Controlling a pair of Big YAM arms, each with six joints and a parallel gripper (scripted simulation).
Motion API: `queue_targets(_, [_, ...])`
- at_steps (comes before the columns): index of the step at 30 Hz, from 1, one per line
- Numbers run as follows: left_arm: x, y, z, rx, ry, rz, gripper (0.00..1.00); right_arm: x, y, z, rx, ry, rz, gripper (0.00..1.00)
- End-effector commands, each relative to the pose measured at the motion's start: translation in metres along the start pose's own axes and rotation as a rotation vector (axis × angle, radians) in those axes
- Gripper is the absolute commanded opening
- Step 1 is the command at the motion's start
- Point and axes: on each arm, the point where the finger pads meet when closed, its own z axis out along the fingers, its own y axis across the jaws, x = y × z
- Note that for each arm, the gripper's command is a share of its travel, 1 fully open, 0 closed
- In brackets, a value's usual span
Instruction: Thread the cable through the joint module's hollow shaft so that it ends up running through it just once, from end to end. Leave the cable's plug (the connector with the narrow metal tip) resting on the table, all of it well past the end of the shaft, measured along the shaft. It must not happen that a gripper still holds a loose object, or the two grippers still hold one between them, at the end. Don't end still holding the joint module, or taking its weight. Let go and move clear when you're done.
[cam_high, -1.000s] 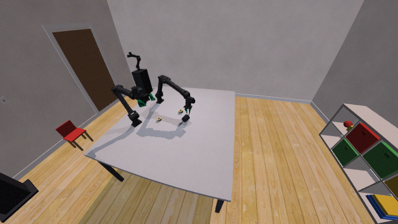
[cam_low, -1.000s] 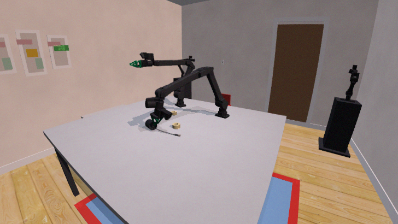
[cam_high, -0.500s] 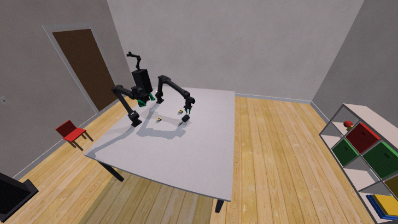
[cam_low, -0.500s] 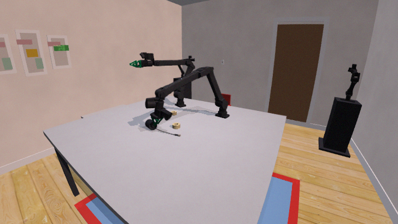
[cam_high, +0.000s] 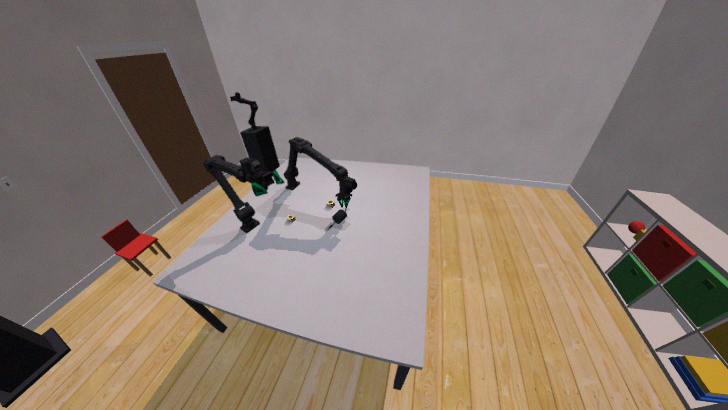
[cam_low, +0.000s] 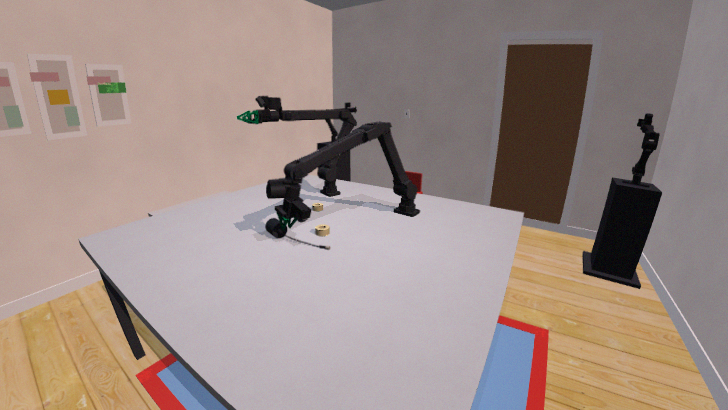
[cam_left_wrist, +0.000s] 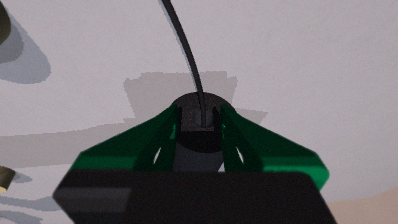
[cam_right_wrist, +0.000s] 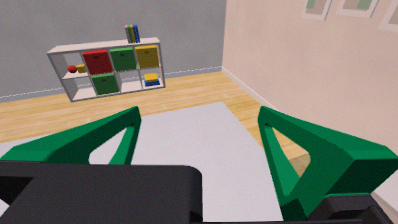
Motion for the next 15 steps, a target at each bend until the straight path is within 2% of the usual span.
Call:
queue_targets(1, [0.0,-0.01,-0.012,0.03,0.006,0.101,0.32,-0.049,0.004,0.002,-0.007,-0.087,0.006,1.0])
queue_targets(4, [-0.005,-0.001,-0.008,0.019,0.003,0.162,0.32,-0.049,0.004,0.002,-0.007,-0.087,0.006,1.0])
queue_targets(5, [-0.003,-0.003,-0.016,0.035,0.005,0.189,0.32,-0.049,0.004,0.002,-0.007,-0.087,0.006,1.0])
queue_targets(11, [-0.003,-0.003,-0.021,0.043,0.002,0.33,0.32,-0.049,0.004,0.002,-0.007,-0.087,0.006,1.0])
queue_targets(15, [-0.007,-0.001,-0.013,0.029,-0.001,0.418,0.32,-0.049,0.004,0.002,-0.007,-0.087,0.006,1.0])
